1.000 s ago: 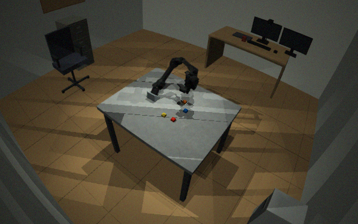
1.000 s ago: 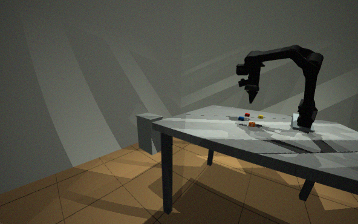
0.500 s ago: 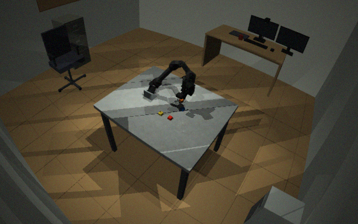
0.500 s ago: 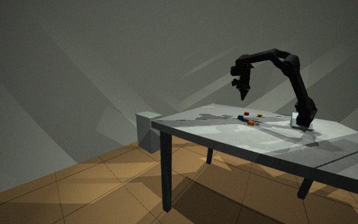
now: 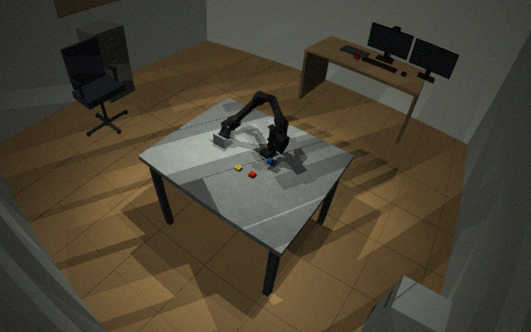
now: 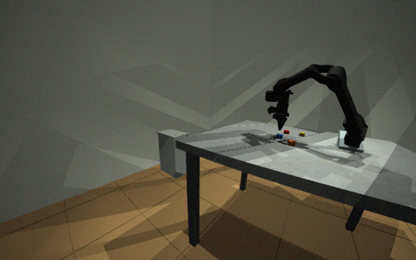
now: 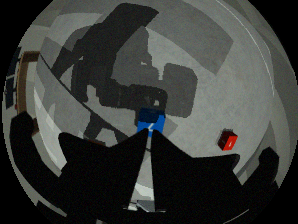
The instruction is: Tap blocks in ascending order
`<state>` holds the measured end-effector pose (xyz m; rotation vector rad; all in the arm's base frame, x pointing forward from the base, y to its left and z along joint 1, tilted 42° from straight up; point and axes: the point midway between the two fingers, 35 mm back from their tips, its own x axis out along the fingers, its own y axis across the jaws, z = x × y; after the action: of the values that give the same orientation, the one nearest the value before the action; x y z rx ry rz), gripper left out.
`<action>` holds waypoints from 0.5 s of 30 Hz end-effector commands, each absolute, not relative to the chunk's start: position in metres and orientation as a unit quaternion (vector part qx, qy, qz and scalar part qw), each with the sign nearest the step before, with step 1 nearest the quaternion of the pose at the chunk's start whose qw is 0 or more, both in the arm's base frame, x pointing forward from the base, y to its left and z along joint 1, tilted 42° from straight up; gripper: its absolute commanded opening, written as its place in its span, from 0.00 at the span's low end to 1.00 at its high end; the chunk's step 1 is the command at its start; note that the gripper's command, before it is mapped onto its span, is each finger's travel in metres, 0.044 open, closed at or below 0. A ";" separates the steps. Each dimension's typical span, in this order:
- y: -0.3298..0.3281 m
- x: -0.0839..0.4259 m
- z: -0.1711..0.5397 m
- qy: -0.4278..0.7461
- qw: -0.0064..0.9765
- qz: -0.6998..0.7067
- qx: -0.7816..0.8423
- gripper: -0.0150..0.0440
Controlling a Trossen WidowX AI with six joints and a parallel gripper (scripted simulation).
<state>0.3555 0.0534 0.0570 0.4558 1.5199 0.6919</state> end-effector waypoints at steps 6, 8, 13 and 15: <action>0.066 0.354 0.046 0.667 0.649 0.306 0.202 0.29; 0.068 0.354 0.044 0.667 0.649 0.306 0.202 0.29; 0.073 0.353 0.038 0.667 0.649 0.306 0.202 0.29; 0.074 0.352 0.037 0.667 0.648 0.306 0.202 0.29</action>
<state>0.3535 0.0702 0.0411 0.4532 1.5143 0.6943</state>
